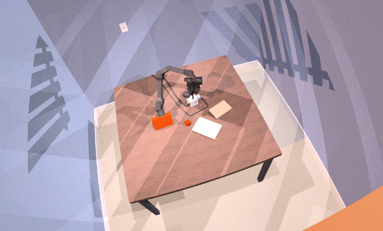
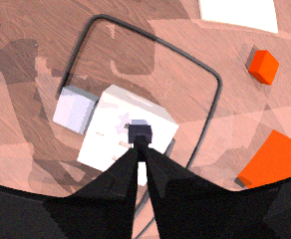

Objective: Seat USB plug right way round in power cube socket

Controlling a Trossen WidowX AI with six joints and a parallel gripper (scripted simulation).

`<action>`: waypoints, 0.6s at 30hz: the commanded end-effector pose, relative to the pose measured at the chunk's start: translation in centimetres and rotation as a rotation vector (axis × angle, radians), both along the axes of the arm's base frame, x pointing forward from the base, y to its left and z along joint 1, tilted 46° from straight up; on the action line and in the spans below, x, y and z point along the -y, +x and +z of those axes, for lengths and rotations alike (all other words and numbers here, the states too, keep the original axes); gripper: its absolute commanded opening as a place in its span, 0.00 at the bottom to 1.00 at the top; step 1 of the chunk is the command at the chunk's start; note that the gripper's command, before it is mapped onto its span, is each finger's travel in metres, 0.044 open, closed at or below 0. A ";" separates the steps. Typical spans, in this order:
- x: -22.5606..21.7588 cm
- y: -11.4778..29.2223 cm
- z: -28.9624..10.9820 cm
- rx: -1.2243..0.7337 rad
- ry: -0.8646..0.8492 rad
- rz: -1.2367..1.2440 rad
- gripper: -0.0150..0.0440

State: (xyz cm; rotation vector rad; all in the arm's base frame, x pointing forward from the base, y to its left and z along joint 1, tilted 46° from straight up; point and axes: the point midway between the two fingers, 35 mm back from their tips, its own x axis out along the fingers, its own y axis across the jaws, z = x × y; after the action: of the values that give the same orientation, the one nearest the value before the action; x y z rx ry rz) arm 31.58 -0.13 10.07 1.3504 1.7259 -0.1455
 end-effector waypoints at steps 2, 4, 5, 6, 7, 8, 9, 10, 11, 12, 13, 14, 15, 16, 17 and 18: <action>0.0 0.0 0.0 -0.102 0.001 -0.103 0.25; 0.0 0.0 0.0 -0.139 0.002 -0.140 0.25; 0.0 0.0 0.0 -0.158 0.002 -0.158 0.25; 0.0 0.0 0.0 -0.177 0.002 -0.177 0.25; 0.0 0.0 0.0 -0.195 0.003 -0.195 0.25; 0.0 0.0 0.0 -0.214 0.003 -0.213 0.25; 0.0 0.0 0.0 -0.233 0.003 -0.232 0.25; 0.0 0.0 0.0 -0.251 0.004 -0.250 0.25; 0.0 0.0 0.0 -0.270 0.004 -0.269 0.25; 0.0 0.0 0.0 -0.285 0.005 -0.284 0.25; 0.0 0.0 0.0 -0.295 0.005 -0.293 0.25; 0.0 0.0 0.0 -0.298 0.005 -0.296 0.25; 0.0 0.0 0.0 -0.298 0.005 -0.296 0.25; 0.0 0.0 0.0 -0.298 0.005 -0.296 0.25; 0.0 0.0 0.0 -0.298 0.005 -0.296 0.25; 0.0 0.0 0.0 -0.298 0.005 -0.296 0.25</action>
State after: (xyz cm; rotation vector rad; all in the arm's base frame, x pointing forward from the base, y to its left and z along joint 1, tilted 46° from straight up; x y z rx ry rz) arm 31.60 -0.14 10.06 1.6300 1.7554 -0.5061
